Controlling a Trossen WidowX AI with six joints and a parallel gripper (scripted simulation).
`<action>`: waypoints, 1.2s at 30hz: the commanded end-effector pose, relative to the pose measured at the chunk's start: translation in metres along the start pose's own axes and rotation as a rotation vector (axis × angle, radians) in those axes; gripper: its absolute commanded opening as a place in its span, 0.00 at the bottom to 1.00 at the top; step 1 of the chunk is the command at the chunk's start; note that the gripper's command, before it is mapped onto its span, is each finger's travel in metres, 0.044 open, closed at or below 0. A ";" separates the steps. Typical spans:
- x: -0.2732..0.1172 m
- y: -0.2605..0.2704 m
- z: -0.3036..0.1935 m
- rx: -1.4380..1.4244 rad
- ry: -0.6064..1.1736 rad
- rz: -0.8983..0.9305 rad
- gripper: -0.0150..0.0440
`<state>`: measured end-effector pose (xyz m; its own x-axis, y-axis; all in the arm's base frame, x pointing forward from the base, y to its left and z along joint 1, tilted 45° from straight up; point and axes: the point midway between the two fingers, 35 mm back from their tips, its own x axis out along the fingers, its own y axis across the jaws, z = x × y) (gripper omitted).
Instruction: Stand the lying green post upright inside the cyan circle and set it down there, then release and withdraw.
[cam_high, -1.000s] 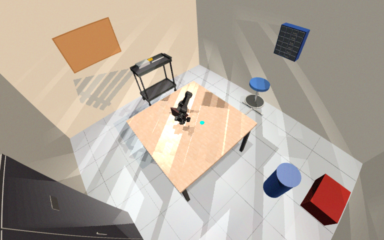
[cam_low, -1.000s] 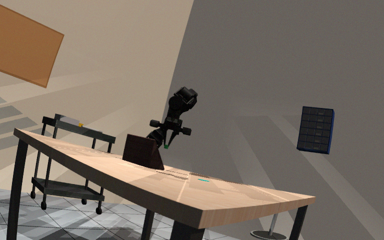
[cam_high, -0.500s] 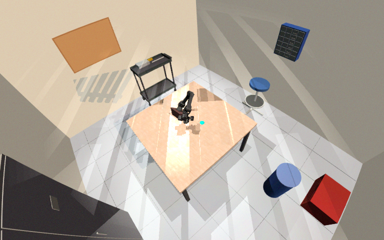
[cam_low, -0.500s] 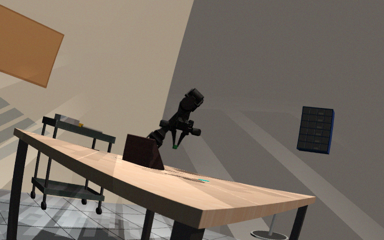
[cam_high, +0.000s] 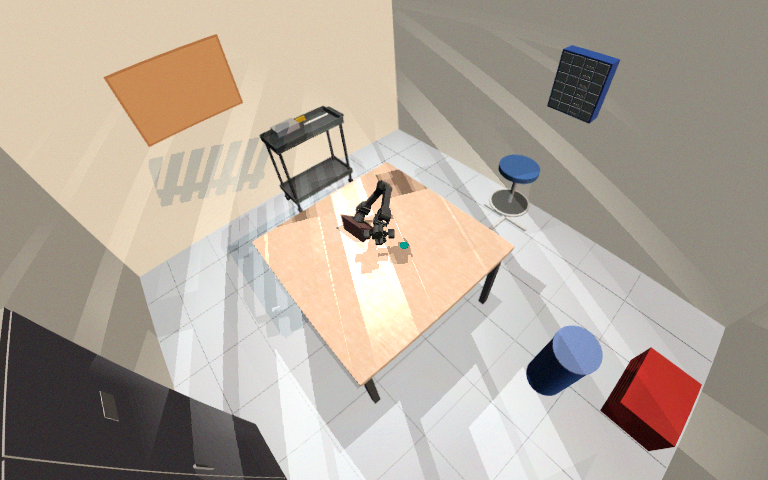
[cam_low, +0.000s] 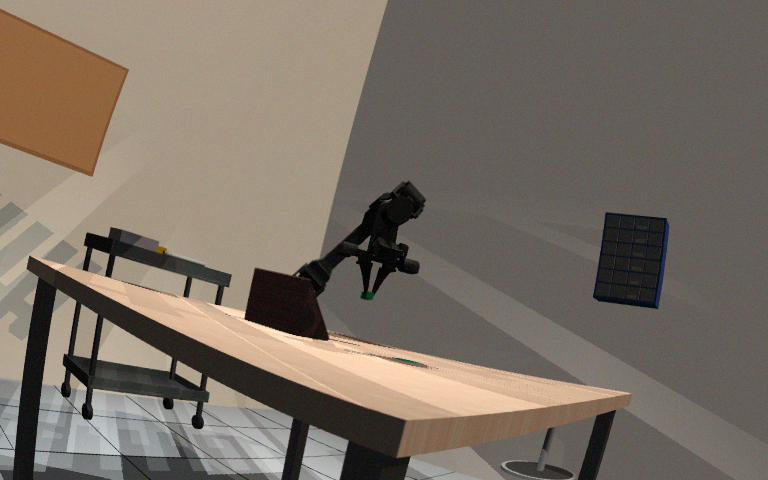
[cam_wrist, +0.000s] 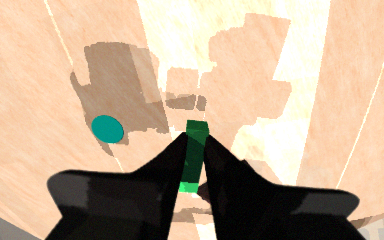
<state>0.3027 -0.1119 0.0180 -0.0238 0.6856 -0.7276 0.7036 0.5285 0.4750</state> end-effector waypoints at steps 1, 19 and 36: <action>-0.005 0.015 -0.003 -0.025 -0.013 0.004 0.29; -0.009 0.066 -0.025 -0.129 -0.012 0.008 0.29; -0.011 0.113 -0.053 -0.230 -0.003 0.018 0.29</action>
<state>0.3414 -0.0400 0.0949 -0.0223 0.6940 -0.7196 0.5418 0.6133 0.5747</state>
